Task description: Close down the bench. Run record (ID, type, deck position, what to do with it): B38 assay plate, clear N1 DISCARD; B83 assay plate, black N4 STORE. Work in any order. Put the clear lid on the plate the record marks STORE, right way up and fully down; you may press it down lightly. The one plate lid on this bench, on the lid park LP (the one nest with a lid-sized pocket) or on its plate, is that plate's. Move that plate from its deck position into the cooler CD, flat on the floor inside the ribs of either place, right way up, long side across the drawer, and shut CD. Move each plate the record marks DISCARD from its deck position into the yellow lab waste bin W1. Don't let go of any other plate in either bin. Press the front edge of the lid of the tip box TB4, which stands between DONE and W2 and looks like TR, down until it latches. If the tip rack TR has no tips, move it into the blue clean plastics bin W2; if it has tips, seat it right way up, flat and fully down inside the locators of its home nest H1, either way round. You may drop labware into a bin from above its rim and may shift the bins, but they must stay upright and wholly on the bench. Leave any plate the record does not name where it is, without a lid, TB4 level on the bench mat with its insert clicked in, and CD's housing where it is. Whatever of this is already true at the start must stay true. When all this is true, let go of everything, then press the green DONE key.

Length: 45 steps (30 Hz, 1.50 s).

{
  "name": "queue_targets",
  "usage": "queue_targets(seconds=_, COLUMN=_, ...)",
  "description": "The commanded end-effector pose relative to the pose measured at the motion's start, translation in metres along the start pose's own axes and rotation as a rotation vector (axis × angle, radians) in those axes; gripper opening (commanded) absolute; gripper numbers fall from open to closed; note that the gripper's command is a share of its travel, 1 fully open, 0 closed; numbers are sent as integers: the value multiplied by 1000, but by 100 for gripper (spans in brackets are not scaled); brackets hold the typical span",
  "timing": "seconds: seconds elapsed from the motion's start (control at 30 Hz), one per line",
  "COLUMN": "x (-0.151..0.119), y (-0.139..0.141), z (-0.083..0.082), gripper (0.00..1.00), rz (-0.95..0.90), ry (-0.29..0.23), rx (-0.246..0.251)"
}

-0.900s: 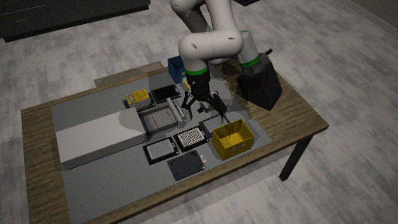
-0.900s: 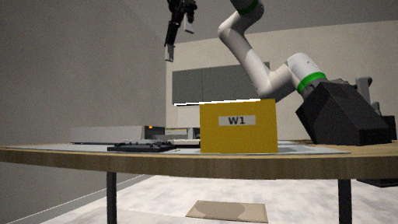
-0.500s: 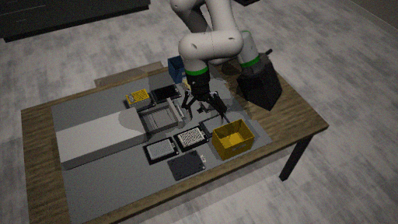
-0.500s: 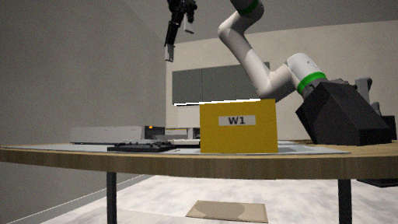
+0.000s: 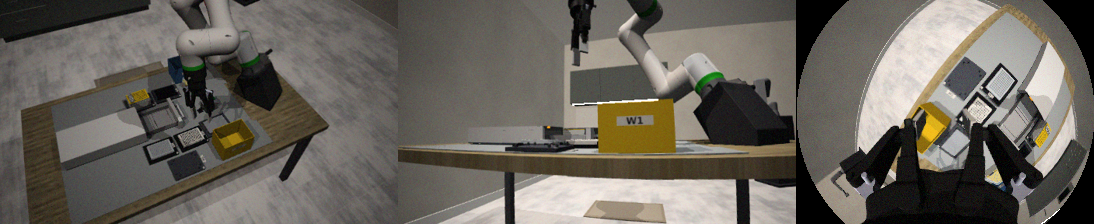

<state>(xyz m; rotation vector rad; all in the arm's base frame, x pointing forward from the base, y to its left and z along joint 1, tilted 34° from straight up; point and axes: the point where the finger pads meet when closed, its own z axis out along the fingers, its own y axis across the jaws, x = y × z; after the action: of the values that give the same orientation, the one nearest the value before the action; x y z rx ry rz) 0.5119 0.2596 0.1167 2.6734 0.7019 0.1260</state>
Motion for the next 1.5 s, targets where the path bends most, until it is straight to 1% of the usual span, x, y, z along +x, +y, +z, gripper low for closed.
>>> queue_targets(seconds=0.0, x=-10, y=14, z=-2, gripper=0, rz=92, ry=-6, rx=-28)
queue_targets(seconds=0.13, x=-22, y=30, z=-4, gripper=0, rz=94, ry=-6, rx=-28)
queue_targets(seconds=0.2, x=-22, y=30, z=-4, gripper=0, rz=94, ry=-6, rx=-28)
queue_targets(seconds=0.3, x=-32, y=41, z=-5, gripper=0, rz=189, ry=-13, rx=-59)
queue_targets(seconds=0.53, x=-54, y=68, z=-8, gripper=0, rz=190, ry=-13, rx=-59)
queue_targets(seconds=0.63, x=-64, y=79, z=-8, gripper=0, rz=285, ry=-17, rx=-91)
queue_targets(seconds=0.7, x=-71, y=86, z=-9, gripper=0, rz=287, ry=-17, rx=-91)
queue_targets(seconds=0.77, x=-71, y=86, z=-9, gripper=0, rz=287, ry=-17, rx=-91)
queue_targets(seconds=0.87, x=-81, y=97, z=-9, gripper=0, rz=287, ry=-17, rx=-91)
queue_targets(seconds=0.97, x=-92, y=108, z=-10, gripper=0, rz=382, ry=-19, rx=-123)
queue_targets(seconds=1.17, x=-112, y=127, z=-10, gripper=0, rz=384, ry=-19, rx=-124)
queue_targets(seconds=1.27, x=-123, y=137, z=-10, gripper=0, rz=478, ry=-19, rx=-156)
queue_targets(seconds=1.33, x=-123, y=137, z=-10, gripper=0, rz=478, ry=-19, rx=-156)
queue_targets(seconds=1.47, x=-139, y=150, z=-10, gripper=0, rz=480, ry=-19, rx=-157)
